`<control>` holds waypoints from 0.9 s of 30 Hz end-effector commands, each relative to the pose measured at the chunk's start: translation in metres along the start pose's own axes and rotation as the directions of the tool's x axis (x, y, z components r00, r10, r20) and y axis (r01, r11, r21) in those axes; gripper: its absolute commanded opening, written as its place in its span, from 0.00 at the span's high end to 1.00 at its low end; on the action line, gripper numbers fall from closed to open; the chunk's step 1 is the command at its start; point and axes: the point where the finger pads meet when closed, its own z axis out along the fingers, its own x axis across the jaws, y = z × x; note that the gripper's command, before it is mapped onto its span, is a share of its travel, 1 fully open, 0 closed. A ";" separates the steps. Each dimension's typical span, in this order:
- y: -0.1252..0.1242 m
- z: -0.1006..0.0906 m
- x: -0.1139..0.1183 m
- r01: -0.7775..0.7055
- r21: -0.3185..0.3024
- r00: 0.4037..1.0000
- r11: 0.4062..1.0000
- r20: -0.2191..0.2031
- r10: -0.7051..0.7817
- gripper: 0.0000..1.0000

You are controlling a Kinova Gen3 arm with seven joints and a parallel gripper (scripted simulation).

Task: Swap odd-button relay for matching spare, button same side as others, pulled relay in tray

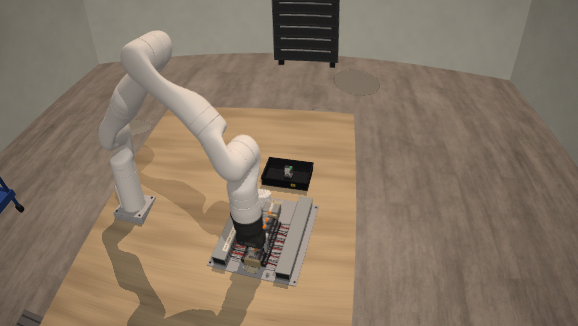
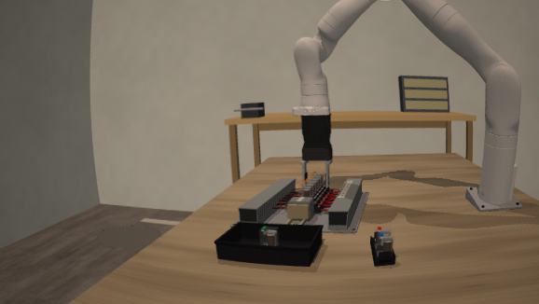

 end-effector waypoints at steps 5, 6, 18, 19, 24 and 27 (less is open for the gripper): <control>0.000 -0.003 0.001 0.000 0.000 1.000 1.000 -0.001 0.000 0.00; 0.000 -0.003 0.001 0.000 0.001 1.000 1.000 -0.001 0.000 0.00; 0.000 -0.006 0.001 0.000 0.002 1.000 1.000 0.001 0.000 0.00; 0.000 -0.006 0.001 0.000 0.002 1.000 1.000 0.001 0.000 0.00; 0.000 -0.007 0.001 0.000 0.002 1.000 1.000 0.001 0.000 0.00; 0.000 -0.008 0.001 0.000 0.002 1.000 1.000 0.001 0.000 0.00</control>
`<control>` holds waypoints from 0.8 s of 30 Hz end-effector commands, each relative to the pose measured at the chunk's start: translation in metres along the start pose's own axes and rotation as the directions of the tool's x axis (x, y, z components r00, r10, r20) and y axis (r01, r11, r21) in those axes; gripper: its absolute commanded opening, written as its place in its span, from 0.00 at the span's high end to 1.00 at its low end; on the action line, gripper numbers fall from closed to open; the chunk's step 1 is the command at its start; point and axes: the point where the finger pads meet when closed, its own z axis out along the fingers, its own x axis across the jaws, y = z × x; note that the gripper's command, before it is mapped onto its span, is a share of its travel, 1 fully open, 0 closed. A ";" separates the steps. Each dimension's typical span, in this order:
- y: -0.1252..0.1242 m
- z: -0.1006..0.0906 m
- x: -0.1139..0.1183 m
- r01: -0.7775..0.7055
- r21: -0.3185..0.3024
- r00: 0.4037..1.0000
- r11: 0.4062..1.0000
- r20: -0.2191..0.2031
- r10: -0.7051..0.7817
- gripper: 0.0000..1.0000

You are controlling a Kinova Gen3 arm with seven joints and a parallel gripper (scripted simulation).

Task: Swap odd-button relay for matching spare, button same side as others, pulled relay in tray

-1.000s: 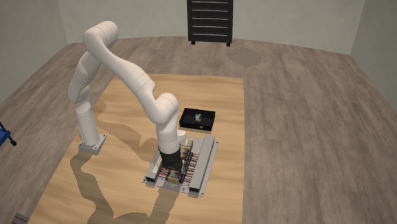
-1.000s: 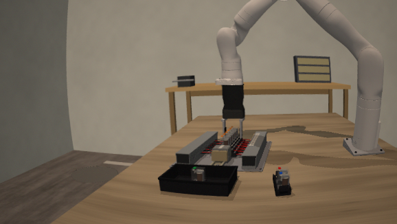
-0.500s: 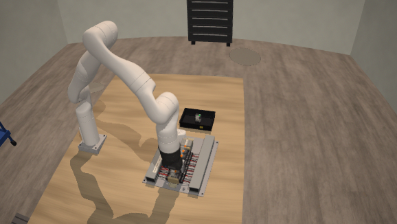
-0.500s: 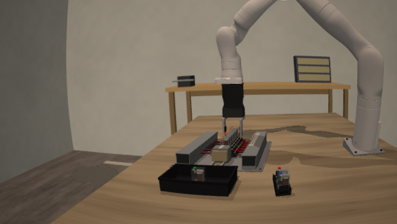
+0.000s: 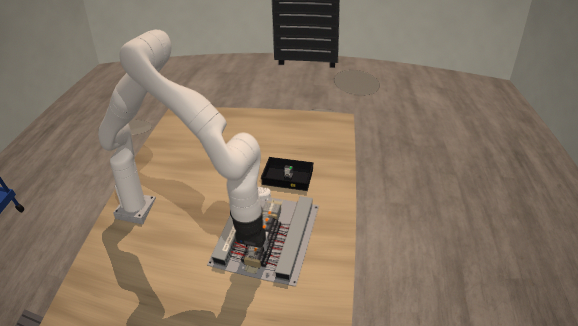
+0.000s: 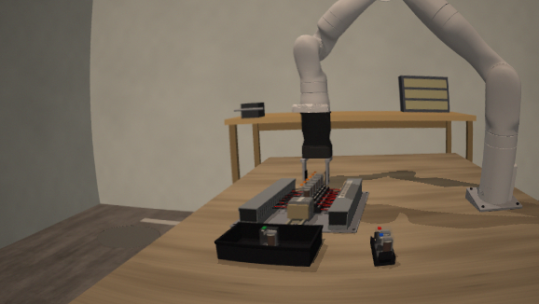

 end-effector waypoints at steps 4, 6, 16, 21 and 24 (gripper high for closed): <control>0.000 -0.002 0.001 0.000 -0.001 1.000 1.000 -0.003 0.000 0.00; 0.000 -0.002 0.001 0.000 -0.001 1.000 1.000 -0.003 0.000 0.00; 0.000 -0.005 0.001 0.000 -0.001 1.000 1.000 -0.003 0.000 0.00; 0.000 -0.006 0.001 0.000 -0.001 1.000 1.000 -0.003 0.000 0.00; 0.000 -0.006 0.001 0.000 -0.001 1.000 1.000 -0.003 0.000 0.00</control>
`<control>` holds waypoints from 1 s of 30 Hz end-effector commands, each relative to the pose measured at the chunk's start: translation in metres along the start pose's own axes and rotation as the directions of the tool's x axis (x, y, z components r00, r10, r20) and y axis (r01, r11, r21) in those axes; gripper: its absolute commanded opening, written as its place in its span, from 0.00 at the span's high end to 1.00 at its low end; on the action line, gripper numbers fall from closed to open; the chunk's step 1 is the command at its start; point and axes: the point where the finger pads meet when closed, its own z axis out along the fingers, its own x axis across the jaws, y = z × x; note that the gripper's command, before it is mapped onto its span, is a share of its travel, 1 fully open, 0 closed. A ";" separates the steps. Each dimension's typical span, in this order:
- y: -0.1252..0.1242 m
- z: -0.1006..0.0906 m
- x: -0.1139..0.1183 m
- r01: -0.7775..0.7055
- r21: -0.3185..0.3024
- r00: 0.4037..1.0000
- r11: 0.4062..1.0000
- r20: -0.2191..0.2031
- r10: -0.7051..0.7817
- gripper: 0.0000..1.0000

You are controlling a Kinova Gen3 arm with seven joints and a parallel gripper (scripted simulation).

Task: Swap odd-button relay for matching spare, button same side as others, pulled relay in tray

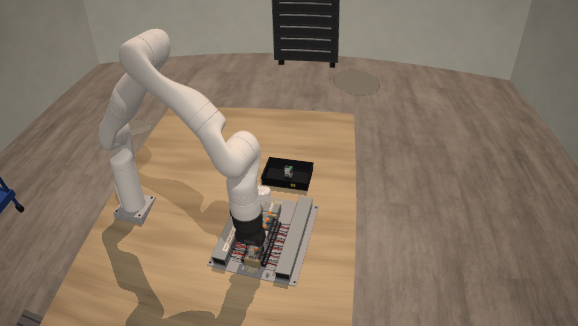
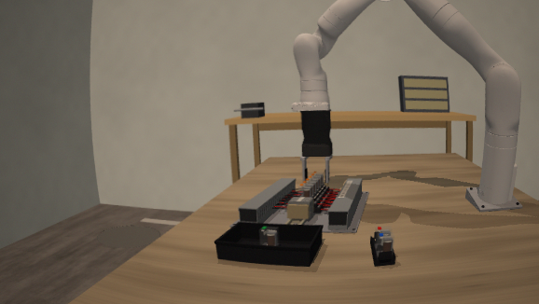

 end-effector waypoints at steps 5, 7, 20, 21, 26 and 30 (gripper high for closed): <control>0.000 -0.003 0.001 0.000 -0.001 1.000 1.000 -0.003 0.000 0.00; 0.000 -0.003 0.001 0.000 -0.001 1.000 1.000 -0.003 0.000 0.00; 0.000 -0.006 0.001 0.000 -0.001 1.000 1.000 -0.003 0.000 0.00; 0.000 -0.006 0.001 0.000 -0.001 1.000 1.000 -0.003 0.000 0.00; 0.000 -0.008 0.001 0.000 -0.001 1.000 1.000 -0.003 0.000 0.00; 0.000 -0.008 0.001 0.000 -0.001 1.000 1.000 -0.003 0.000 0.00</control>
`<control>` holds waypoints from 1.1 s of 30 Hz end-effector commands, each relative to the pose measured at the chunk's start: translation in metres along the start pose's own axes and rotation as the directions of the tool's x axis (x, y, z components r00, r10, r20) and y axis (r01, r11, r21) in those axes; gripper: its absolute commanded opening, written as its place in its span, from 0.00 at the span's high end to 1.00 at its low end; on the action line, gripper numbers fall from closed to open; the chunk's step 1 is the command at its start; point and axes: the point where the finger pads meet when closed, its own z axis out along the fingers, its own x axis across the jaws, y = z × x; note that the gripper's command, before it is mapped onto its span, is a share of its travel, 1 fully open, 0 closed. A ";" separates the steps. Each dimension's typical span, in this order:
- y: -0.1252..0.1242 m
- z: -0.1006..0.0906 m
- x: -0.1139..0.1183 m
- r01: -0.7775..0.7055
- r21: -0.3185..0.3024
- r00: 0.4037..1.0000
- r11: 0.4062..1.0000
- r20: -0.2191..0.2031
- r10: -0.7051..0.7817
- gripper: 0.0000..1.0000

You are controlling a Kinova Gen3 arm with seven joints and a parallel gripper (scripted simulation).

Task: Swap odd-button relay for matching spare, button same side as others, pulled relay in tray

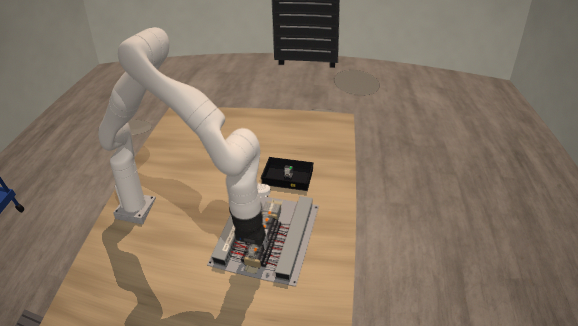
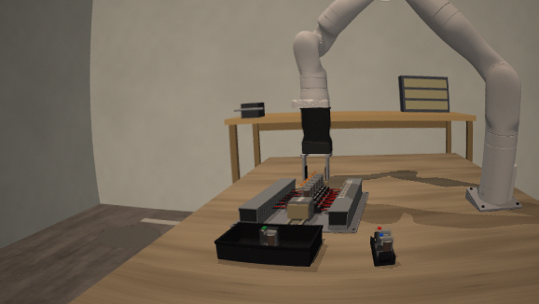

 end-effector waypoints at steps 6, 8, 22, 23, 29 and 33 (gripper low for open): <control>0.000 -0.003 0.001 0.000 -0.001 1.000 1.000 -0.002 0.000 0.00; 0.000 -0.003 0.001 0.000 -0.001 1.000 1.000 -0.003 0.000 0.00; 0.000 -0.006 0.001 0.000 -0.001 1.000 1.000 -0.002 0.000 0.00; 0.000 -0.006 0.001 0.000 -0.001 1.000 1.000 -0.002 0.000 0.00; 0.000 -0.008 0.001 0.000 -0.001 1.000 1.000 -0.003 0.000 0.00; 0.000 -0.009 0.001 0.000 -0.001 1.000 1.000 -0.003 0.000 0.00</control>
